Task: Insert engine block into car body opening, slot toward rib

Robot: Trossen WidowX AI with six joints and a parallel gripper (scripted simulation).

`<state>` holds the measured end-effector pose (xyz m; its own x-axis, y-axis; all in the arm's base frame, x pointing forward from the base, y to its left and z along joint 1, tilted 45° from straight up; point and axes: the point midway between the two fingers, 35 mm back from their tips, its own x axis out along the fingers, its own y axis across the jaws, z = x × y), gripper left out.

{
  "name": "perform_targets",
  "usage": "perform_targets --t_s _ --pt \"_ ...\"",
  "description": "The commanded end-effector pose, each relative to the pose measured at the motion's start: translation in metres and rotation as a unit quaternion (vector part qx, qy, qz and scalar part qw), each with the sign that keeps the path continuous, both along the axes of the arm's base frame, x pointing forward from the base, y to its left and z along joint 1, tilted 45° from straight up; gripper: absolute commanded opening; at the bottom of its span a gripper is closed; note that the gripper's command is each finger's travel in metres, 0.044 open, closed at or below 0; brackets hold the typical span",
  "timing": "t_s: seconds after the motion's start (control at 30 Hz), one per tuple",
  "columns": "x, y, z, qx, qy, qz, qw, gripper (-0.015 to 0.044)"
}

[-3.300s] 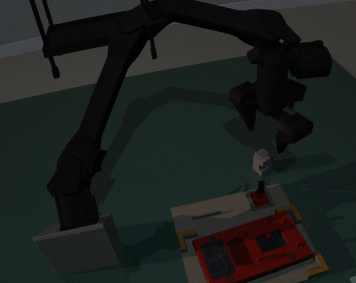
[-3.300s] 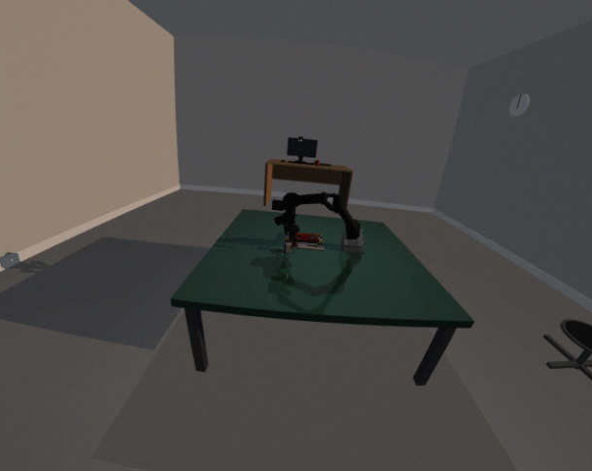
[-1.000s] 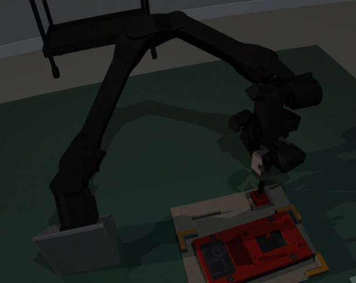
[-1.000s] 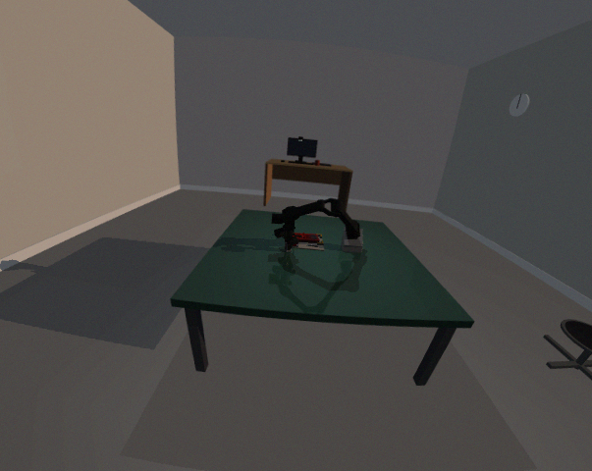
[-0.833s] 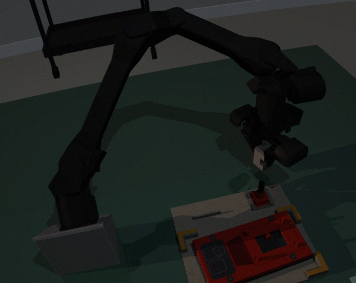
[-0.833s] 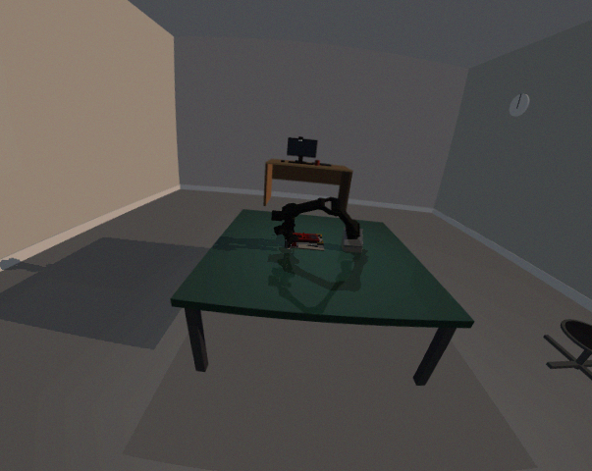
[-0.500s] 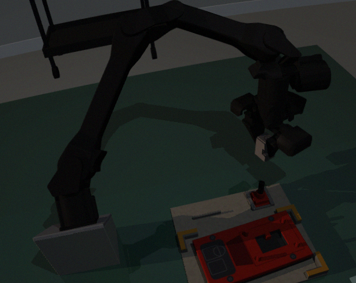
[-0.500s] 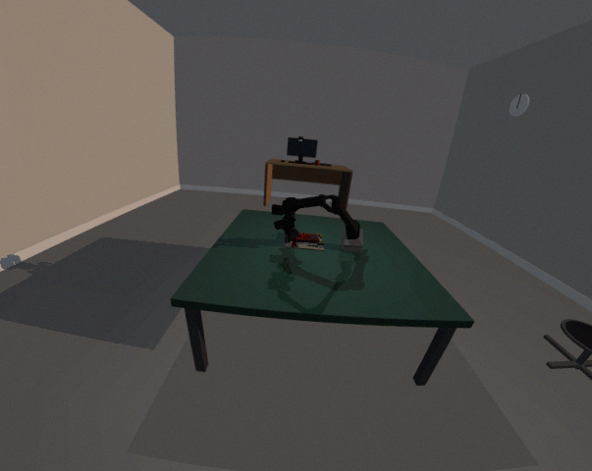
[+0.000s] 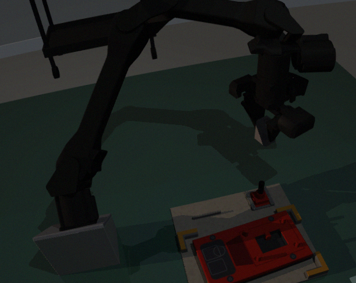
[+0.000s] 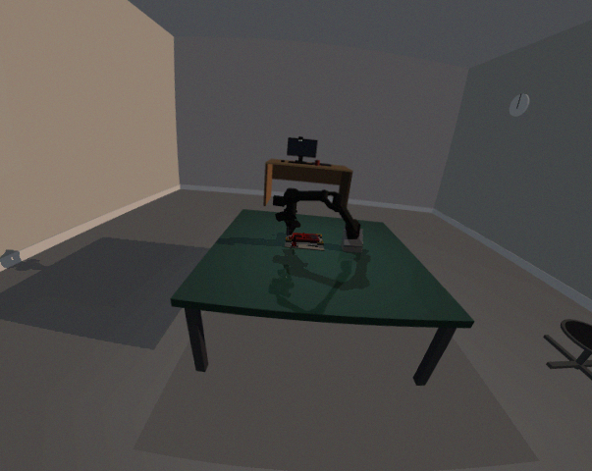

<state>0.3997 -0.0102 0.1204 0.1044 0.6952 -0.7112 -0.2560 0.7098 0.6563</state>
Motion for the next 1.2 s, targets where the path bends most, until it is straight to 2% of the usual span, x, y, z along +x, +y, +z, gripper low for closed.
perform_targets --t_s 0.0,0.27,0.47,0.73,1.17 --pt "-0.002 -0.011 0.010 -0.003 -0.006 -0.001 1.000 0.0000" --pt "-0.009 -0.023 0.023 -0.001 -0.006 0.000 1.000 0.0000" --pt "0.002 0.000 0.009 -0.001 -0.006 0.000 1.000 0.0000" --pt "-0.001 -0.003 0.011 0.004 -0.021 -0.014 1.000 0.0000" --pt "-0.005 -0.004 0.002 0.041 -0.139 -0.131 0.981 0.0000"
